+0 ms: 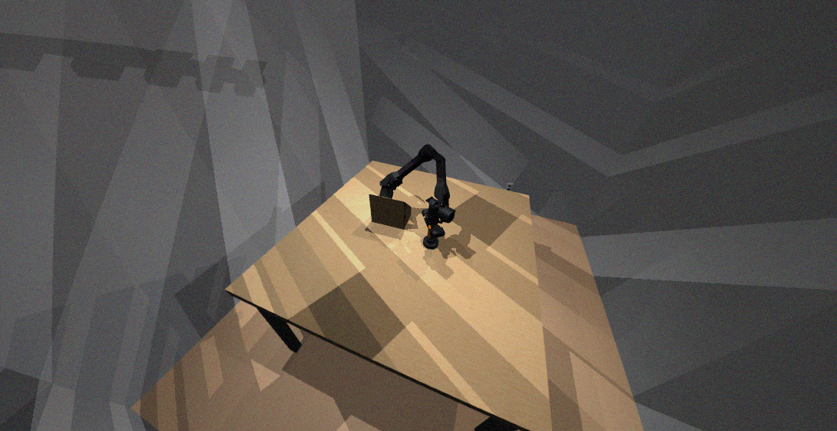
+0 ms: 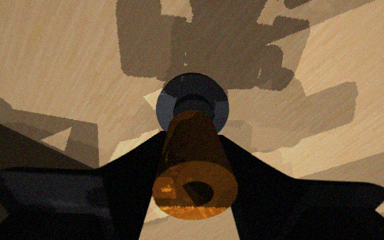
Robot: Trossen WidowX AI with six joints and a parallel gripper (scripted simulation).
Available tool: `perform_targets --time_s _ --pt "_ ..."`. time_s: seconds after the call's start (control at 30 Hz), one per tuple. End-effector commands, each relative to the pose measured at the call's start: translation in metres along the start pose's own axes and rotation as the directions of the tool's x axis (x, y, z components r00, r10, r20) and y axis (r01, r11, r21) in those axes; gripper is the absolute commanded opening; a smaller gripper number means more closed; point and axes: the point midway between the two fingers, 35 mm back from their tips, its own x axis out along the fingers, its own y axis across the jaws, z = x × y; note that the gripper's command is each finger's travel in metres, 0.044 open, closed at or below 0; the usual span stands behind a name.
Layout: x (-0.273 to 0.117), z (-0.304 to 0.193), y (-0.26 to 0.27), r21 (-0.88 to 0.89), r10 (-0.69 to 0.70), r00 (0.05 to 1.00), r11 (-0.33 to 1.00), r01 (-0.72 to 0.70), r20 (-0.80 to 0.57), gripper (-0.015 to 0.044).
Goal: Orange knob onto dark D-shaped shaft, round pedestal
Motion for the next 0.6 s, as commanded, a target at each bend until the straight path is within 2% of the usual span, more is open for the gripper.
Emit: perform_targets --time_s 0.0,0.57 --pt "-0.0011 0.0021 -0.0023 -0.121 -0.005 1.000 0.993 0.005 0.000 0.0000" --pt "0.0018 0.0027 -0.0040 -0.131 -0.005 1.000 0.991 0.005 0.000 0.0000"
